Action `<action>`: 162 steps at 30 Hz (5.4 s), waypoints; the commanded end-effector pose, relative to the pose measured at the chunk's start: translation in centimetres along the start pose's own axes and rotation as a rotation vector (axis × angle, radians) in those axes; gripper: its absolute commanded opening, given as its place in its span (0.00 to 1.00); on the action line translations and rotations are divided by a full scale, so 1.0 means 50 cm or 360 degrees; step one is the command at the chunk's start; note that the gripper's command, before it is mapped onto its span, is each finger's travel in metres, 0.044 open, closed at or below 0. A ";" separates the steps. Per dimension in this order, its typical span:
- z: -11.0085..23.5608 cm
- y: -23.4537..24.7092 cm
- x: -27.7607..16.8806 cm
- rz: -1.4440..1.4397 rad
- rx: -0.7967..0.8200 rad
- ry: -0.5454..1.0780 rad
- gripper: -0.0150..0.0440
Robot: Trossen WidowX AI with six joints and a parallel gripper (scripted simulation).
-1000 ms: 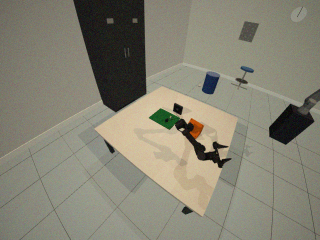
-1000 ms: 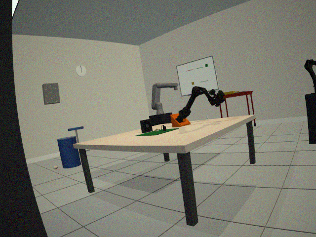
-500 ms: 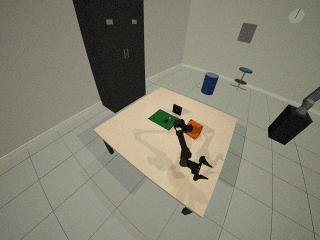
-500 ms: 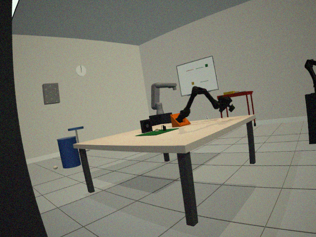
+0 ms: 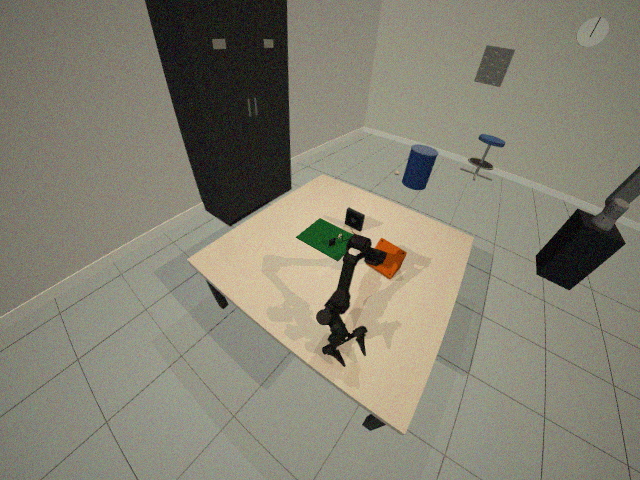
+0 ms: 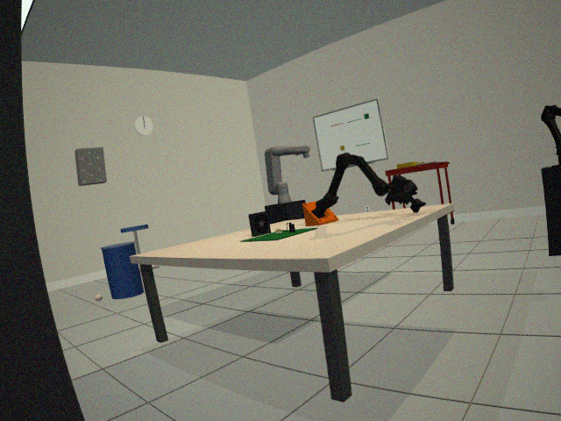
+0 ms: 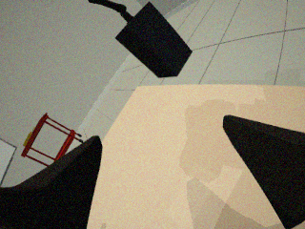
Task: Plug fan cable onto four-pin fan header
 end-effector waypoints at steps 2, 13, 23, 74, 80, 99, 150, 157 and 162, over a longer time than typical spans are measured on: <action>0.085 -0.075 0.051 0.0120 -0.0340 -0.0050 1.00; 0.346 -0.220 0.102 0.0263 -0.1223 0.0033 1.00; 0.639 -0.256 0.085 0.0190 -0.1949 0.0248 1.00; 1.126 0.240 -0.423 -0.1246 -0.2235 0.0540 1.00; 1.120 0.224 -0.437 -0.1253 -0.2226 0.0528 1.00; 1.112 0.182 -0.473 -0.1253 -0.2227 0.0529 1.00; 1.140 0.237 -0.452 -0.1097 -0.2175 0.0660 0.25; 1.165 0.262 -0.487 -0.0783 -0.2055 0.0910 0.25; 1.182 0.280 -0.513 -0.0556 -0.1957 0.1079 0.25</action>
Point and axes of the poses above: the point midway between the two fingers, 35 mm back from their tips, its own z axis back along the fingers, its own y axis across the jaws, x = y × z, the point moved 5 cm from there along z, back along the fingers, and after that the axes turned 13 degrees about -z, right-handed, at the moved point
